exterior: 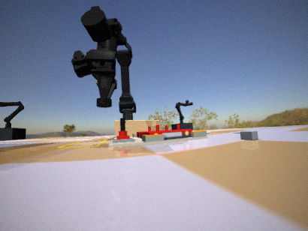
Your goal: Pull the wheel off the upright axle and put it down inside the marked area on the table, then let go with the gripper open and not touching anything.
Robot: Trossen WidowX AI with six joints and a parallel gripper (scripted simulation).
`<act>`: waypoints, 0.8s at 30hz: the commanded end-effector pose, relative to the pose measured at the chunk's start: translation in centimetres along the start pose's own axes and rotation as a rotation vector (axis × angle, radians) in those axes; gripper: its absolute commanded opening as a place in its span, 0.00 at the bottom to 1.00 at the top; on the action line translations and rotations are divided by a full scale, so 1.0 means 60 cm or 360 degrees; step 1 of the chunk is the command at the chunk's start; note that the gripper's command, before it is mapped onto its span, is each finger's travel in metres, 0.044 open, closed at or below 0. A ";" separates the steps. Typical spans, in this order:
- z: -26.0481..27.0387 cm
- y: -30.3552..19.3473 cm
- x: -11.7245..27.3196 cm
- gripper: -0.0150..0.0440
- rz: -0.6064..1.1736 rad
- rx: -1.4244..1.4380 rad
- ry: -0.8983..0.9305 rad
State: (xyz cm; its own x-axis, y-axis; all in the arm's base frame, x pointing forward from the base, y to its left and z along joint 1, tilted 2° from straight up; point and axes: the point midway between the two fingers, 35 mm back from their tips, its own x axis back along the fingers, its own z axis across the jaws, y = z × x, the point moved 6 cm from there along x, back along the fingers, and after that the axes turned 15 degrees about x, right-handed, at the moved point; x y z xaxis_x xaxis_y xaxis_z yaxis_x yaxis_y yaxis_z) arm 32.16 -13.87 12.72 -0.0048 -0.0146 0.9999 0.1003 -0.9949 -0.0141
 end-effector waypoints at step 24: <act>-0.076 0.065 -0.040 0.25 -0.0013 0.0007 -0.0002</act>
State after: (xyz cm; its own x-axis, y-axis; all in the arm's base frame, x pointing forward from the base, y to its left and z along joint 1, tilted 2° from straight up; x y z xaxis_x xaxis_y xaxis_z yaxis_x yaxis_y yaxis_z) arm 28.07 -18.18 11.05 -0.0083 -0.0059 0.9999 0.1006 -0.9949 -0.0051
